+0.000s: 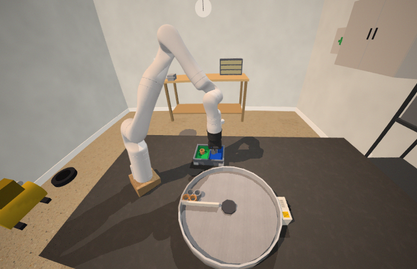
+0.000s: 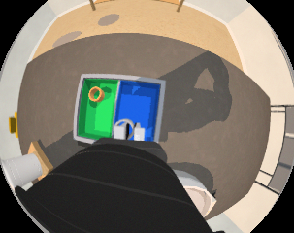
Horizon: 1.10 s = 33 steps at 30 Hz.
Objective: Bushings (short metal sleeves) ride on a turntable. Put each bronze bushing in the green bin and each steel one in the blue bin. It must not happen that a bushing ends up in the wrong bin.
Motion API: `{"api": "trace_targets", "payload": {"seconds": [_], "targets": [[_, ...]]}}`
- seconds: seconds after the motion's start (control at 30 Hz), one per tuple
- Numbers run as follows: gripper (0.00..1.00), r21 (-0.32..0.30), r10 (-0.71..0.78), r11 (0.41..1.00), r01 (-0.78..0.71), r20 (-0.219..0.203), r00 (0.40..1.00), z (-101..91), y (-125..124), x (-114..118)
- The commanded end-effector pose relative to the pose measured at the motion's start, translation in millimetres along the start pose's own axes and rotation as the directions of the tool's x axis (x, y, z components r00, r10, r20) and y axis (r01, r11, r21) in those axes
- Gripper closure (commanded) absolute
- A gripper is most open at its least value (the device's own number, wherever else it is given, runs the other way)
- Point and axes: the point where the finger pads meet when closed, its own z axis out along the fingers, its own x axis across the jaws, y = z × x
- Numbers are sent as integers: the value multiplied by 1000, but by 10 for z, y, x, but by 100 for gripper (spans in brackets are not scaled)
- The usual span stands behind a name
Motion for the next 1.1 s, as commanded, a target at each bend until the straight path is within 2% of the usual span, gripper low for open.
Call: {"api": "trace_targets", "payload": {"seconds": [0.0,0.03,0.37,1.07], "targets": [[100,-15,13,1000,-13,10,1000,85,87,-13],[100,-15,13,1000,-13,10,1000,136,87,-13],[100,-15,13,1000,-13,10,1000,136,87,-13],[100,-15,13,1000,-13,10,1000,256,84,-15]]}}
